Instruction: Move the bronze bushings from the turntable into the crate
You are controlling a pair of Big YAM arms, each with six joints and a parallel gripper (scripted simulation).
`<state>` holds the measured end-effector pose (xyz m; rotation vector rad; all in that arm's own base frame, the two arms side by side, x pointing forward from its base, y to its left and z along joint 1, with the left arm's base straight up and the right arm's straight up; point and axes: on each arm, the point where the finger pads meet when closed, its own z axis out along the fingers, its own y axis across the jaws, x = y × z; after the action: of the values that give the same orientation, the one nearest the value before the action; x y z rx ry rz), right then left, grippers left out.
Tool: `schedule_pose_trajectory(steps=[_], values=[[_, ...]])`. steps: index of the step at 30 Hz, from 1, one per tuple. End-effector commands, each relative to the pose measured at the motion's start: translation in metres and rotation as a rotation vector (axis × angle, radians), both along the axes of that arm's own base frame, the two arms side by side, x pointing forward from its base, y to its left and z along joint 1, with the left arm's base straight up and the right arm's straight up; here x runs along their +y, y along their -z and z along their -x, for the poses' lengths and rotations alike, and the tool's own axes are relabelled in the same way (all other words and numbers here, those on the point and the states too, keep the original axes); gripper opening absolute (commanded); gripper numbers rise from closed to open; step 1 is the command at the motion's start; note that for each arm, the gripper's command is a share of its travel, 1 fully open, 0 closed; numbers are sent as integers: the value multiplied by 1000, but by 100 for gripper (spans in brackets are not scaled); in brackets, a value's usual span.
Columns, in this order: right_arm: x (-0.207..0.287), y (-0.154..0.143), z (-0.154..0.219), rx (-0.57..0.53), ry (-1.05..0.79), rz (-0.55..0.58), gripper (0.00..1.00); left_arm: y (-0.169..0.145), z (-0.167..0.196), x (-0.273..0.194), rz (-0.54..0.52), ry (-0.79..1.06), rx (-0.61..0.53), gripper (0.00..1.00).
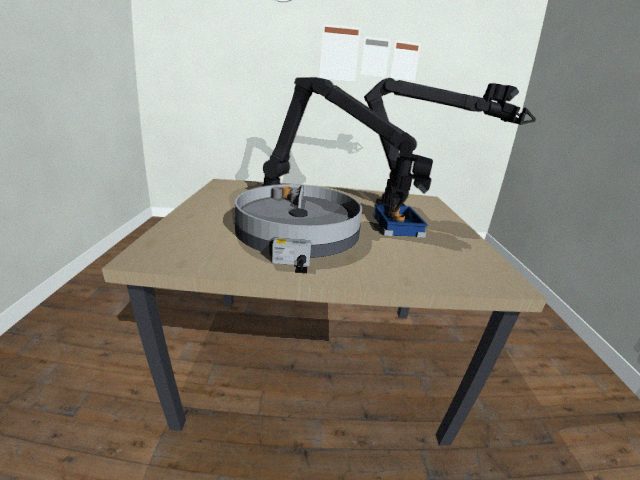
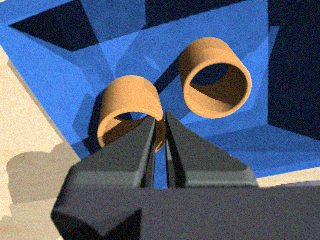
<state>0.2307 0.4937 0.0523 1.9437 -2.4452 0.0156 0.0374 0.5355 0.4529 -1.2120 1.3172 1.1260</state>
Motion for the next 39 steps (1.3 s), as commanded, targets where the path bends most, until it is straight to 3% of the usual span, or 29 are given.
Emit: schedule_pose_trajectory(steps=[1,7,13,39], values=[[23,-18,-8,-33,1,-68,0,-48,3,8,-86,-8,-19,100],[10,8,-2,-12,1,-22,0,-48,3,8,-86,-8,-19,100],[20,-16,-6,-36,1,-75,0,-48,3,8,-86,-8,-19,100],[20,-12,-6,-32,1,-67,0,-48,3,8,-86,-8,-19,100]])
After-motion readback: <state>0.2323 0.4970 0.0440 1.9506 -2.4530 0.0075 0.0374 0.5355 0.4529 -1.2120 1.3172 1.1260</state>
